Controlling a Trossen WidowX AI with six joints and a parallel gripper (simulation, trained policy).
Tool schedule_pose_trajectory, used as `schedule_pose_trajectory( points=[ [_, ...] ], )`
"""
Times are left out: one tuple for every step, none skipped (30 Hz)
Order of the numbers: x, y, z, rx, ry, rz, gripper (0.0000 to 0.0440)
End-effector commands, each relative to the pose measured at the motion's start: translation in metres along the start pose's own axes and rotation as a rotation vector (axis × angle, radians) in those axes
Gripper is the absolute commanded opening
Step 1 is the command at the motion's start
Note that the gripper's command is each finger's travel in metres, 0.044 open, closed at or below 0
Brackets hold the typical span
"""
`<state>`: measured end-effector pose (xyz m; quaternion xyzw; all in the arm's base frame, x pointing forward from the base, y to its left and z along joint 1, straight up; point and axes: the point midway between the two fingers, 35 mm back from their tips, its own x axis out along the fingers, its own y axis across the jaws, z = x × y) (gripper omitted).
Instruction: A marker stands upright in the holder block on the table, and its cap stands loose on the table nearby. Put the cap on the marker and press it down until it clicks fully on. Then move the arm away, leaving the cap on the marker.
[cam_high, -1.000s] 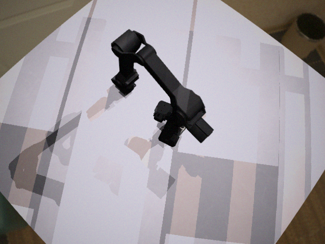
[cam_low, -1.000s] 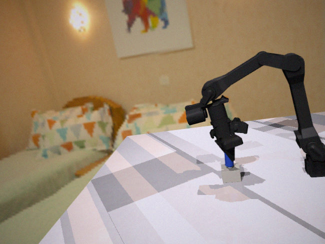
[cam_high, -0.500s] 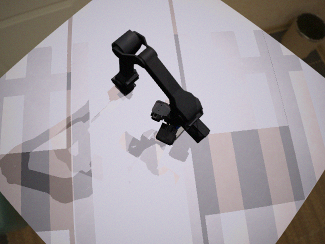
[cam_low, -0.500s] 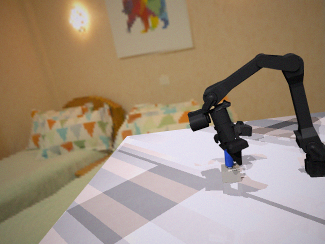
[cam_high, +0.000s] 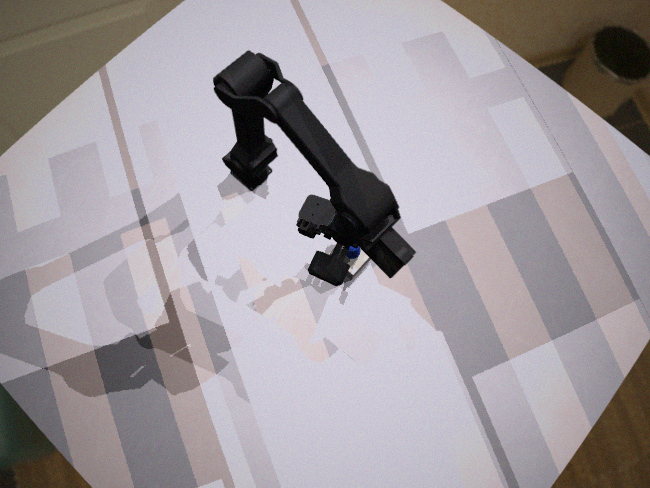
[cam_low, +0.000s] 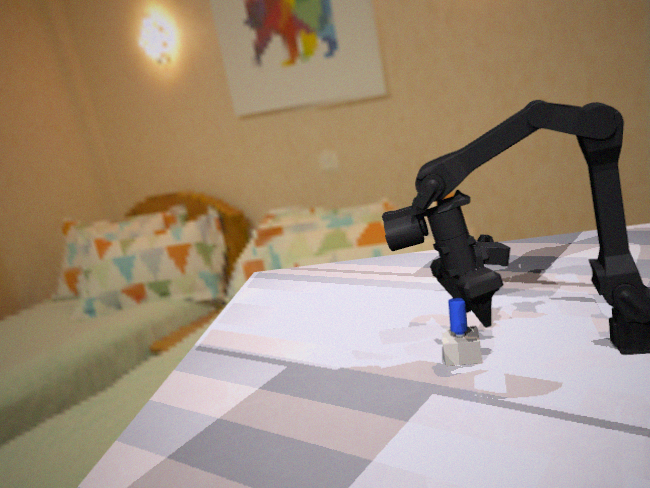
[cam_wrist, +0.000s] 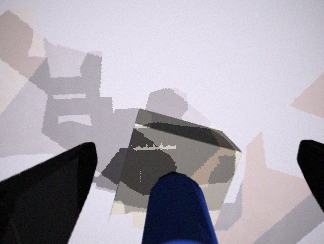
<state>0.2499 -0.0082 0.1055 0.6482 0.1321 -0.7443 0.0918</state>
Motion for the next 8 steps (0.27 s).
schedule_pose_trajectory(
  points=[
    [-0.015, 0.001, -0.003, 0.000, 0.050, 0.016, 0.0440],
    [-0.020, 0.001, -0.003, 0.000, 0.059, 0.021, 0.0440],
    [-0.024, 0.001, -0.003, 0.000, 0.067, 0.025, 0.0440],
    [-0.027, 0.002, -0.003, 0.000, 0.074, 0.028, 0.0440],
    [-0.030, 0.002, -0.003, 0.000, 0.080, 0.032, 0.0440],
    [-0.033, 0.002, -0.003, 0.000, 0.087, 0.035, 0.0440],
    [-0.035, 0.002, -0.003, 0.001, 0.093, 0.038, 0.0440],
    [-0.038, 0.003, -0.002, 0.001, 0.099, 0.040, 0.0440]
  ],
)
